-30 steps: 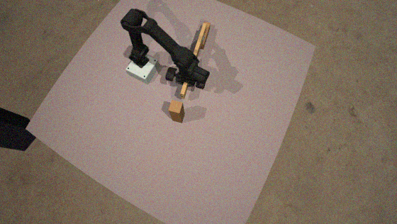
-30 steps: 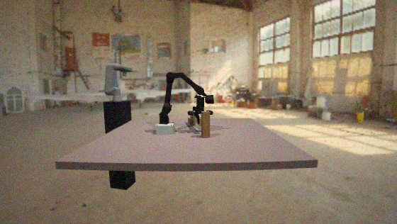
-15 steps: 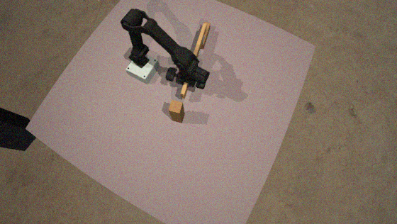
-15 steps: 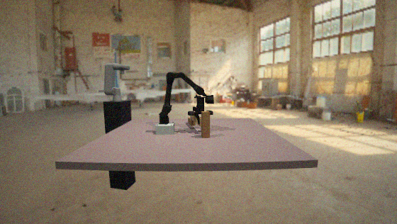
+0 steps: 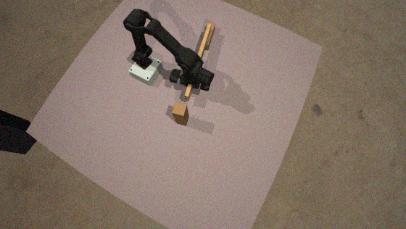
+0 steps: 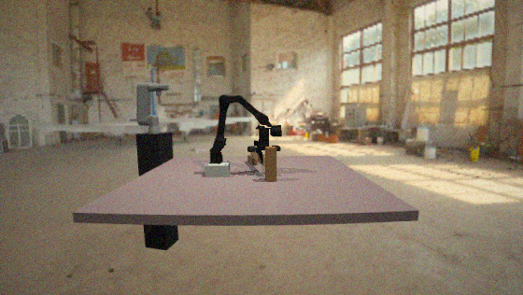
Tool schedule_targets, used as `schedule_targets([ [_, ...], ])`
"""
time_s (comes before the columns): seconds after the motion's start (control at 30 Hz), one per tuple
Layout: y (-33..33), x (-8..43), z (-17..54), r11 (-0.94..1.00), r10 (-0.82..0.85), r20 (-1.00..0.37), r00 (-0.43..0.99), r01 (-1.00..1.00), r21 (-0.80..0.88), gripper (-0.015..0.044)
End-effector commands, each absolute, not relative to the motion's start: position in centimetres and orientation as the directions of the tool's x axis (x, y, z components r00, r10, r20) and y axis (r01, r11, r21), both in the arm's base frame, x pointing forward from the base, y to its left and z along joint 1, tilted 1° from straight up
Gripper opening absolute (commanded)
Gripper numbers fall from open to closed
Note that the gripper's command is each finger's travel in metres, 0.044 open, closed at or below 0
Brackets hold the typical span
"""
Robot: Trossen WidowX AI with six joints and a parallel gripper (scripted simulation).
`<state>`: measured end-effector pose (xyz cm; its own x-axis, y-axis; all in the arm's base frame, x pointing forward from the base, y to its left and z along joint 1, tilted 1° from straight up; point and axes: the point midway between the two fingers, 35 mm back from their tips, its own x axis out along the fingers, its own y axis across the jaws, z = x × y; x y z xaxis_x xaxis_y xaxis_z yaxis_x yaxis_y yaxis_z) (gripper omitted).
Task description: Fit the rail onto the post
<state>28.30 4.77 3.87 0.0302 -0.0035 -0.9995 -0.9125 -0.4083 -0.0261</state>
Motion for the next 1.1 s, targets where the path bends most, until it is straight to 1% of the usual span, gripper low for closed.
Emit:
schedule_targets([
  [0.0, 4.77, 28.27, 3.94, -0.407, -0.002, -1.000, 0.031, -0.913, -0.028, 0.0000],
  [1.07, 4.20, 28.49, 3.99, -0.407, -0.003, -1.000, 0.031, -0.913, -0.028, 0.0000],
])
